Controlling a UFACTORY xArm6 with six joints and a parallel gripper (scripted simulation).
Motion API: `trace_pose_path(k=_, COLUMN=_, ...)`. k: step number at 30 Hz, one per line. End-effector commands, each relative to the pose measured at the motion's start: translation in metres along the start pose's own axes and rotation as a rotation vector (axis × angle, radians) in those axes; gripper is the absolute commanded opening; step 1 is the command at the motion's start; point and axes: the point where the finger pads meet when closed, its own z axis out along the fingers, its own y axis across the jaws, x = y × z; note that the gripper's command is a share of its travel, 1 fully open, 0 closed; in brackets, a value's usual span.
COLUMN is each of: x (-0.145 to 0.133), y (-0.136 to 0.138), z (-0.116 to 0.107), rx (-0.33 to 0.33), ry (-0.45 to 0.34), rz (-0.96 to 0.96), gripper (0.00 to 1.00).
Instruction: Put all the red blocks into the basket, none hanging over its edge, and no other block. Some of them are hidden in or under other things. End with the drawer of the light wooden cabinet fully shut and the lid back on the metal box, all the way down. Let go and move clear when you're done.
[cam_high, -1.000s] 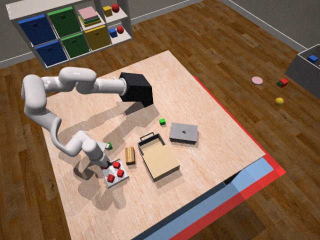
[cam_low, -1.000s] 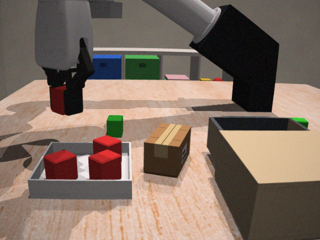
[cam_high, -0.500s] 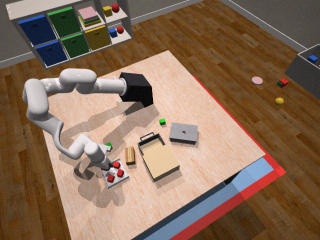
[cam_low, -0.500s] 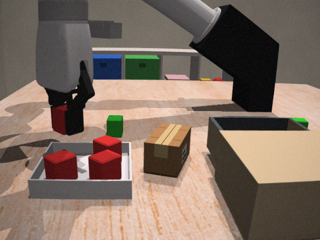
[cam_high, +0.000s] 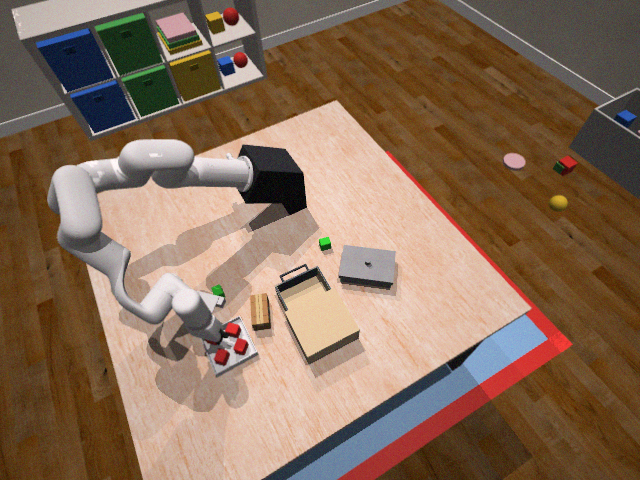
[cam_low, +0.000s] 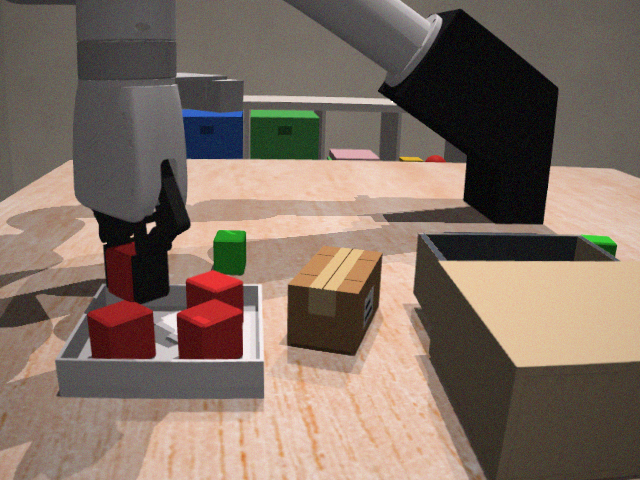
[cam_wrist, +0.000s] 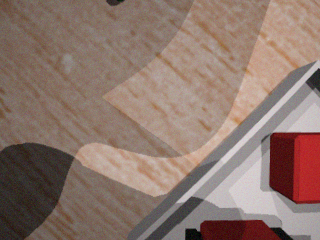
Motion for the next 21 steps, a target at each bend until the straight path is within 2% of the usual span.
trace_pose_path(k=1, x=-0.001, y=0.001, z=0.008, rx=-0.002, ry=-0.003, rz=0.001, gripper=0.0)
trace_pose_path(k=21, x=-0.002, y=0.001, z=0.023, rx=-0.002, ry=-0.003, rz=0.001, gripper=0.0)
